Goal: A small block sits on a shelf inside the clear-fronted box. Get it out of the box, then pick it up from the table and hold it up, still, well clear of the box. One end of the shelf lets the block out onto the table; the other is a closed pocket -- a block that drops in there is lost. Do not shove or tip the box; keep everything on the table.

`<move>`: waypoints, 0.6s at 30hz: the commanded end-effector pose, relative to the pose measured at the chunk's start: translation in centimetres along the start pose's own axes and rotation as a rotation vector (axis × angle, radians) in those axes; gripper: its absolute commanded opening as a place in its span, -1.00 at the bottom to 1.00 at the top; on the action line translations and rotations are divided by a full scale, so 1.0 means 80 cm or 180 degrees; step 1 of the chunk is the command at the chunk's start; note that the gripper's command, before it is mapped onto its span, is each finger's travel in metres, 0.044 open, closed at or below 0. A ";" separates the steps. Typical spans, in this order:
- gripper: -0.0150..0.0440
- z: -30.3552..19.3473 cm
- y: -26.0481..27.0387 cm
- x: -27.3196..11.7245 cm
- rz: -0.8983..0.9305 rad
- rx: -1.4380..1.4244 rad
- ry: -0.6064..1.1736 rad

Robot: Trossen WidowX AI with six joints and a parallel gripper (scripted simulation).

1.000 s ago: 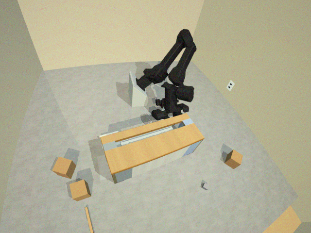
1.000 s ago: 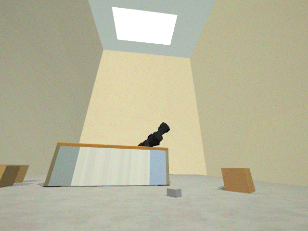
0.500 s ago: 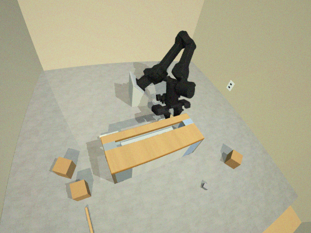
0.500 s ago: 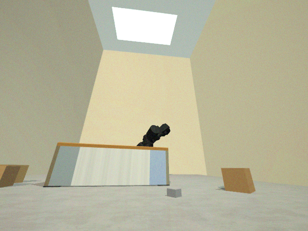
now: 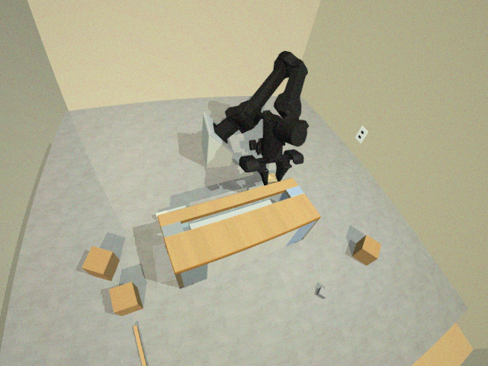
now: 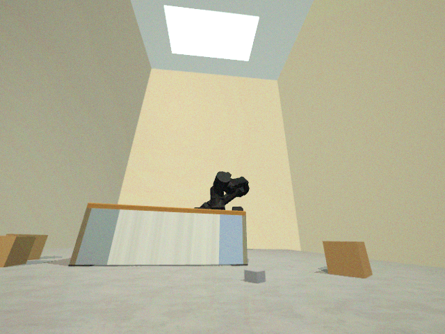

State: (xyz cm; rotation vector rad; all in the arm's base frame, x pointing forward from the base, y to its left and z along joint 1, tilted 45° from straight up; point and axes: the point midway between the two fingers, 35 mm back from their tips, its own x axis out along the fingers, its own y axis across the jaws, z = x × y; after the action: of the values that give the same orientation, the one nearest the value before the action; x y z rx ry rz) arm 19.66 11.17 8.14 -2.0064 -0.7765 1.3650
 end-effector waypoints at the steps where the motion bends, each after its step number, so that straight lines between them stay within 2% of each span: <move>1: -0.49 -0.005 -0.002 -0.004 -0.0010 0.0492 0.0001; 18: -0.49 -0.008 -0.002 -0.013 0.0011 0.2635 -0.0076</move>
State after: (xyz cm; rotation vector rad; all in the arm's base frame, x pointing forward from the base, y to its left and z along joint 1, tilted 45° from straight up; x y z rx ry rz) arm 19.68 10.56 8.66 -1.4465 -0.2440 1.4123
